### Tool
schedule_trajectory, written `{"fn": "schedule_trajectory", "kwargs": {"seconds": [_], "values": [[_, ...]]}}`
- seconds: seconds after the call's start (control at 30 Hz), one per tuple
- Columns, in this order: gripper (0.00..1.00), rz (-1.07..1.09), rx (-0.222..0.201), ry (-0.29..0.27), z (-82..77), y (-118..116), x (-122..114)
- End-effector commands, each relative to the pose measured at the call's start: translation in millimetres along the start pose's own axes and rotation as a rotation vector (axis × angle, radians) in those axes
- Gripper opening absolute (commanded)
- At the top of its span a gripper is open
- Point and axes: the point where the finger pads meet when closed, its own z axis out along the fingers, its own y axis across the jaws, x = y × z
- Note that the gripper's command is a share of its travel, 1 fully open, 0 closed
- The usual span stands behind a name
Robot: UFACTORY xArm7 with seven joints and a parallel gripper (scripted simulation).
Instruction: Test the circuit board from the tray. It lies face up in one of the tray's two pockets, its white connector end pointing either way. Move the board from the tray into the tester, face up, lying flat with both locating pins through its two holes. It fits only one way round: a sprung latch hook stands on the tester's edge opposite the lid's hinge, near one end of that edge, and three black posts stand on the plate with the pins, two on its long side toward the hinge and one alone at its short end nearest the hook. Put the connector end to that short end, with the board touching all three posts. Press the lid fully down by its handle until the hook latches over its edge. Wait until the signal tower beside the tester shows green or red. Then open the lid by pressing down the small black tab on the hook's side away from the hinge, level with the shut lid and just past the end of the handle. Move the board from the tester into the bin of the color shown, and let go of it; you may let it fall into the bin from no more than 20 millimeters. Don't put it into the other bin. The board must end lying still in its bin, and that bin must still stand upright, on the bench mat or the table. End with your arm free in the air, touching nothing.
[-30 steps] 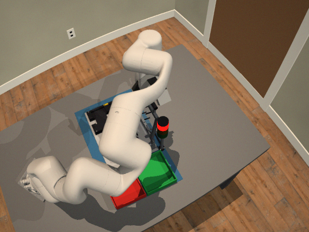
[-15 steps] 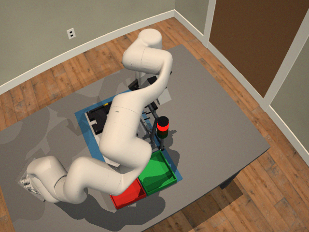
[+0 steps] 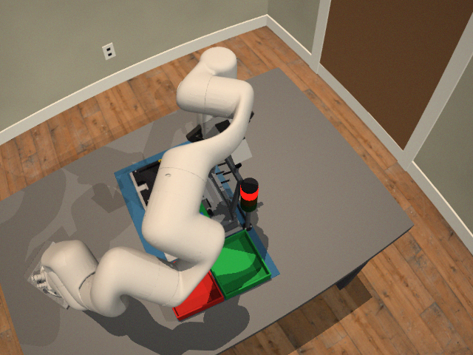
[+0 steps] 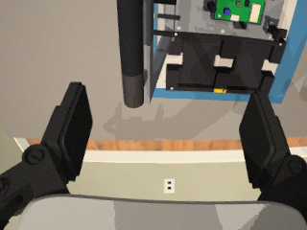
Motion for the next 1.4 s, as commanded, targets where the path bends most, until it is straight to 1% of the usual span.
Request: {"fn": "schedule_trajectory", "kwargs": {"seconds": [0.0, 0.17, 0.4, 0.47, 0.63, 1.03, 1.2, 1.37], "values": [[1.0, 0.0, 0.008, -0.007, -2.2, 27.4, 0.0], [1.0, 0.0, 0.008, -0.007, -2.0, 61.3, 0.2], [1.0, 0.0, 0.008, -0.007, -1.7, 97.4, 0.4], [1.0, 0.0, 0.008, -0.007, -1.7, 97.4, 0.4], [1.0, 0.0, 0.008, -0.007, -1.6, 107.5, 0.5], [1.0, 0.0, 0.008, -0.007, 1.5, 108.1, 0.5], [1.0, 0.0, 0.008, -0.007, 12.0, 108.0, 0.4], [1.0, 0.0, 0.008, -0.007, 31.9, 107.8, 0.3]]}}
